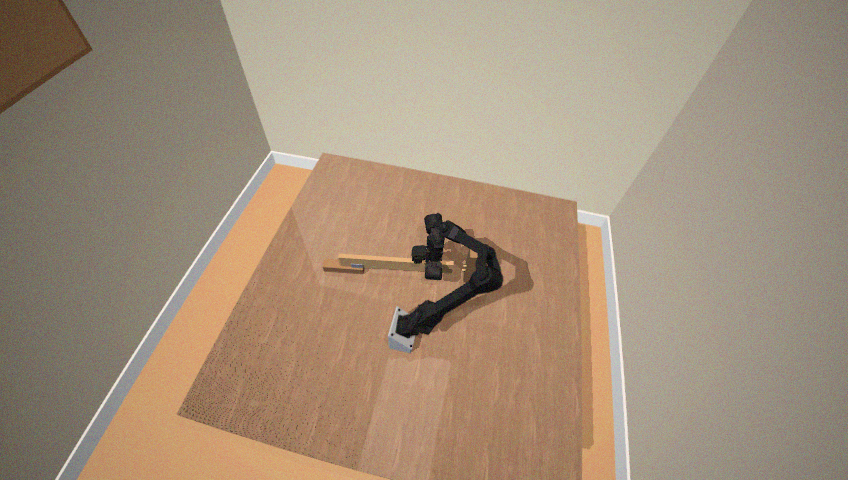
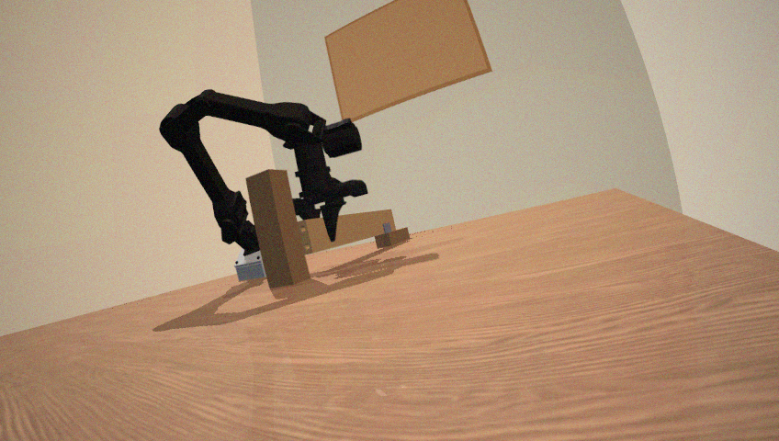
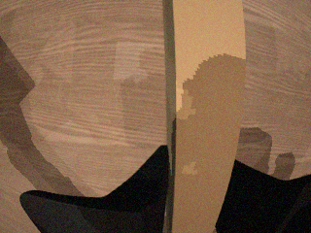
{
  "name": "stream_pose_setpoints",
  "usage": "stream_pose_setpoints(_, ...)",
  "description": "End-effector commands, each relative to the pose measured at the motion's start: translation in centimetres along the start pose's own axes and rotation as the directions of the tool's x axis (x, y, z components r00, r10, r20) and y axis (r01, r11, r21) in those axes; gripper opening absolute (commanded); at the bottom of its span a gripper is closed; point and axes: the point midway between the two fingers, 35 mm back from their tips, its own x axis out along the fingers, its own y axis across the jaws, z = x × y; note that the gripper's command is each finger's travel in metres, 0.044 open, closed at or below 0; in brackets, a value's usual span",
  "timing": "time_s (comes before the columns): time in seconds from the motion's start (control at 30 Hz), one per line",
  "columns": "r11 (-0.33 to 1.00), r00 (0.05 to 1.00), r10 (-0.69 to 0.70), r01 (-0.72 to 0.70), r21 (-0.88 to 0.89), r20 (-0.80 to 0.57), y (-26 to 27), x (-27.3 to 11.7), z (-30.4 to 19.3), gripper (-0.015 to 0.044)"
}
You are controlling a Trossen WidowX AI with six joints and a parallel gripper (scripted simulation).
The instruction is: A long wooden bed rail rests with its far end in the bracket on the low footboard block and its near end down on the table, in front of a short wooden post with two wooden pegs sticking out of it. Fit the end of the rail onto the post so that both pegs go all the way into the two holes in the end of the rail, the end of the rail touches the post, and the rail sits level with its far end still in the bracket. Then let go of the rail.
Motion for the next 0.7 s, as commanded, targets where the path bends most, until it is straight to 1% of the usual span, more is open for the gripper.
stream_pose_setpoints(0.0, 1.000, 1.000, -0.002, 0.002, -0.003, 0.000, -0.04, 0.03, -0.19, 0.0000)
stream_pose_setpoints(0.67, 1.000, 1.000, -0.002, 0.002, -0.003, -0.001, -0.05, -0.04, -0.81, 0.0000)
